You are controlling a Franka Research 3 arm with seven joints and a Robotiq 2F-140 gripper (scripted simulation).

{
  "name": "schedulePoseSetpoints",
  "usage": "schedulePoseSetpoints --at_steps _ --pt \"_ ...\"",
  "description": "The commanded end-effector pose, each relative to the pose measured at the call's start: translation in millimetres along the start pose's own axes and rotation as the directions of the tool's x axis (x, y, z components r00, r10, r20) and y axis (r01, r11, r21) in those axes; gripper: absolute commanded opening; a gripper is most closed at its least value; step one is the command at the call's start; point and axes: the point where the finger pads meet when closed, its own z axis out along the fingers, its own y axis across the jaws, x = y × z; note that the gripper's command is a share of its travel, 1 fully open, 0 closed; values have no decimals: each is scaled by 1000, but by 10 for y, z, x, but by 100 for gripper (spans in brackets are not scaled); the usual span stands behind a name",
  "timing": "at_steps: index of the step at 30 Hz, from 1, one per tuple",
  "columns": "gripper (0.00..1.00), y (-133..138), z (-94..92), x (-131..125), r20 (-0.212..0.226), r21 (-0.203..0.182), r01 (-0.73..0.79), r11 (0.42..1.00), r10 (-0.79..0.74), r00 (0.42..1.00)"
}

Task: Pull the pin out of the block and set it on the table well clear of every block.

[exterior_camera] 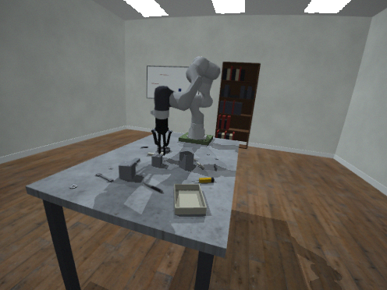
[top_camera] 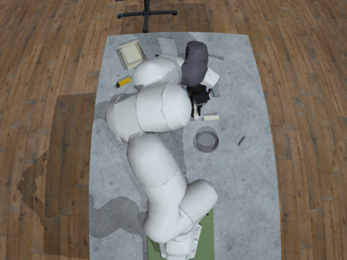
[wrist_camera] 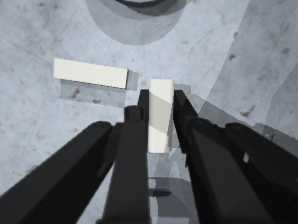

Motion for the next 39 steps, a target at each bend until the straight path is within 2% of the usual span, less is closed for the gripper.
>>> schedulePoseSetpoints --at_steps 1,29,39 --pt "10 -17 -13 -3 4 7 14 1000 -14 1000" --pt "10 -18 140 2 5 7 10 1000 -10 1000" --pt "10 -17 144 2 5 6 10 1000 -10 1000"
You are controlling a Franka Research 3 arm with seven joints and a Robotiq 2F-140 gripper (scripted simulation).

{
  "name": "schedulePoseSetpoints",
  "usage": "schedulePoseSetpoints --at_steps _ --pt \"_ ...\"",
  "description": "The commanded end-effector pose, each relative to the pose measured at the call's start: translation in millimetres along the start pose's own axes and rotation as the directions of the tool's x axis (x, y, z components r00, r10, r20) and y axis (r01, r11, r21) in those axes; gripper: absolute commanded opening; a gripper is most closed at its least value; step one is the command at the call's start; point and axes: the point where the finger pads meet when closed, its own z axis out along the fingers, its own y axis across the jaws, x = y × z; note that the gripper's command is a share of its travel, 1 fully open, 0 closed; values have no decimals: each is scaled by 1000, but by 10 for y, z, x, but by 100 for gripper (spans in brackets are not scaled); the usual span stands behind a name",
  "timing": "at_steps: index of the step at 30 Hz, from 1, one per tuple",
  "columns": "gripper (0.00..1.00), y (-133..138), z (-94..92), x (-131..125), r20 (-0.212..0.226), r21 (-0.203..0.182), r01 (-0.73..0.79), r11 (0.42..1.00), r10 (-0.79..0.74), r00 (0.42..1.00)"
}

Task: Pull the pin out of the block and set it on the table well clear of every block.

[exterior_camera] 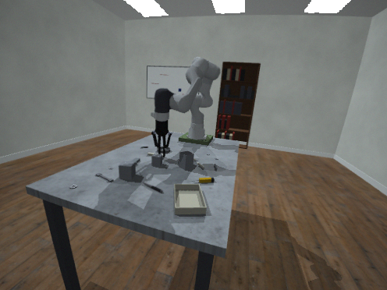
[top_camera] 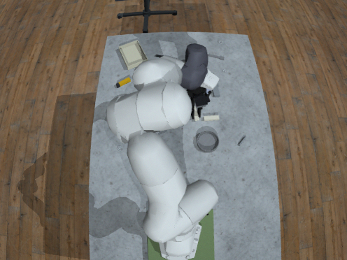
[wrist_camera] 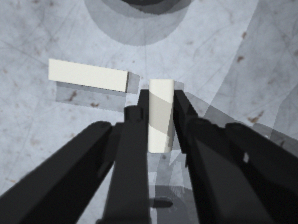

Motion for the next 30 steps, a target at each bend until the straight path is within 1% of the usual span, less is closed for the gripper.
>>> schedulePoseSetpoints --at_steps 1,30 --pt "10 -1 16 -5 3 -1 3 1000 -3 1000" --pt "10 7 78 -9 2 -3 0 1000 0 1000"
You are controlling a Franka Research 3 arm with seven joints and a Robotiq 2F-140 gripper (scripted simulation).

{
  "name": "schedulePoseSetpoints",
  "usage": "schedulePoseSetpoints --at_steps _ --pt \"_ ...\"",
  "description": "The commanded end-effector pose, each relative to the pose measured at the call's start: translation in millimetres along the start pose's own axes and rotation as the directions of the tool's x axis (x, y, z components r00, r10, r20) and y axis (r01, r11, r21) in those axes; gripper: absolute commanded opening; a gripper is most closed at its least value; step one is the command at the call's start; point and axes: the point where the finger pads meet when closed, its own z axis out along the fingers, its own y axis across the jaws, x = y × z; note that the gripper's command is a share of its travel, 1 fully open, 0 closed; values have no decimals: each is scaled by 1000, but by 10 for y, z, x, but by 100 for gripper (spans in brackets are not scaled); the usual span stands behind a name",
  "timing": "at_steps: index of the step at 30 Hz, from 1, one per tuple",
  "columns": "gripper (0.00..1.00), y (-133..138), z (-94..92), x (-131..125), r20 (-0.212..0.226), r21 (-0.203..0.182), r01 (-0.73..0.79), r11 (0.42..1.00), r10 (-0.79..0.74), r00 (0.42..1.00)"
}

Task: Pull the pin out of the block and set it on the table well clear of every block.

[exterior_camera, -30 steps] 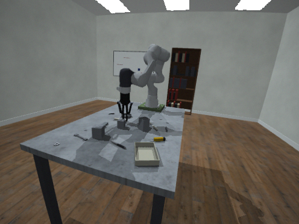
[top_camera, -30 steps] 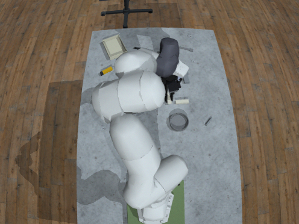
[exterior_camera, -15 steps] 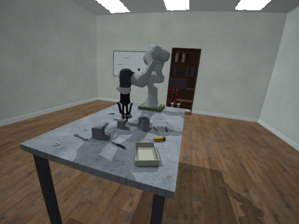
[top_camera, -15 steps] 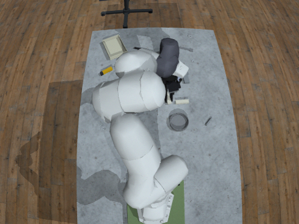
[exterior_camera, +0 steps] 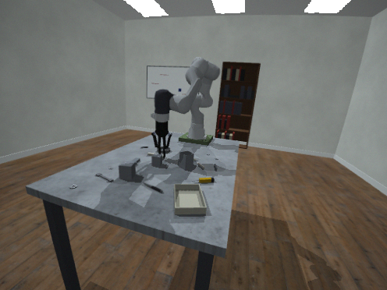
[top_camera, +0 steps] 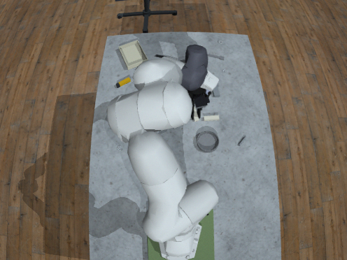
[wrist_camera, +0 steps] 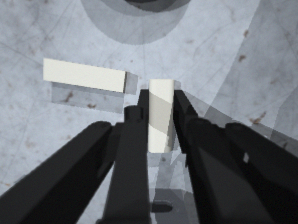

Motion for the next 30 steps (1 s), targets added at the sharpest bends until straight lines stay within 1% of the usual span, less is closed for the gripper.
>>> schedulePoseSetpoints --at_steps 1,7,8,13,14,21,22,28,30 --pt "10 -3 21 0 1 0 1 1000 -1 1000" --pt "10 -3 21 0 1 0 1 1000 -1 1000" --pt "25 -3 21 0 1 0 1 1000 -1 1000" --pt "25 -3 21 0 1 0 1 1000 -1 1000" --pt "29 -3 21 0 1 0 1 1000 -1 1000" --pt "29 -3 21 0 1 0 1 1000 -1 1000" --pt "35 -3 21 0 1 0 1 1000 -1 1000" --pt "35 -3 19 0 1 0 1 1000 -1 1000" --pt "35 -1 -12 4 1 -1 1 1000 -1 1000"
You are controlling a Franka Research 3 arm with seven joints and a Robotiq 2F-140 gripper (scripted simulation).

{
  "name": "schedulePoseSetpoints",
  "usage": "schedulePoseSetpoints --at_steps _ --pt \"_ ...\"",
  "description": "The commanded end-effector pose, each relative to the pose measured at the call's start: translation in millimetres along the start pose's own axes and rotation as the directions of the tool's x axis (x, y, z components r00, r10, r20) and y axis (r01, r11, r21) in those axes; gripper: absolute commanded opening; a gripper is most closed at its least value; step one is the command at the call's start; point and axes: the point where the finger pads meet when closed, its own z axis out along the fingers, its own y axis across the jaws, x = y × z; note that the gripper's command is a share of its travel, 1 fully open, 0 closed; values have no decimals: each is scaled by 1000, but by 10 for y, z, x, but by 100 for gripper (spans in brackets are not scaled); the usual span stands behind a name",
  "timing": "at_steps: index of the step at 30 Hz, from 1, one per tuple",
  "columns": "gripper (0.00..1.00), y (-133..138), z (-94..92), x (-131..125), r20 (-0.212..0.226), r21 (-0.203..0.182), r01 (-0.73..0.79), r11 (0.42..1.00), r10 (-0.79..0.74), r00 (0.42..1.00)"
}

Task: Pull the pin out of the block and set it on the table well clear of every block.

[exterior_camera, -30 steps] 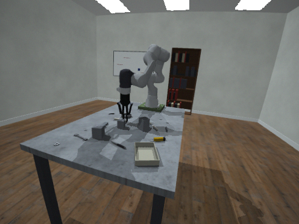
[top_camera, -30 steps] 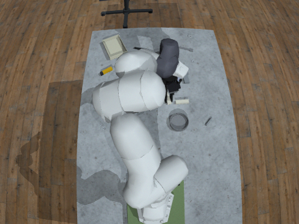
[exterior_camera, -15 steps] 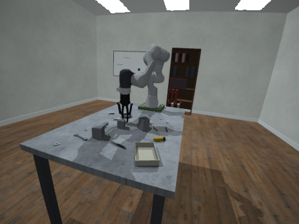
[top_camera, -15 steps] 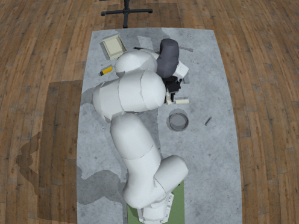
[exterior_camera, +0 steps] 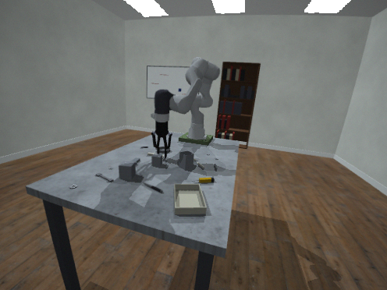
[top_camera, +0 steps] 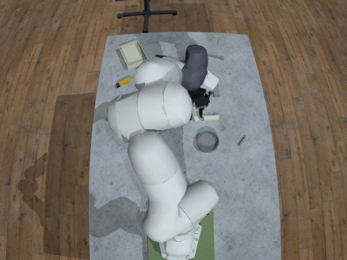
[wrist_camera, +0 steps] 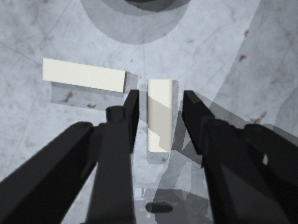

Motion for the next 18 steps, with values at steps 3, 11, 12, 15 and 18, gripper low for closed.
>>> schedulePoseSetpoints --at_steps 3,11,12,15,18 --pt "35 6 -109 18 0 -2 1 1000 -1 1000" --pt "35 9 -140 23 0 -3 1 1000 -1 1000" --pt "35 9 -140 23 0 -3 1 1000 -1 1000" --pt "35 10 -160 26 0 -3 1 1000 -1 1000" --pt "35 17 -243 42 -2 -5 -1 1000 1 1000"
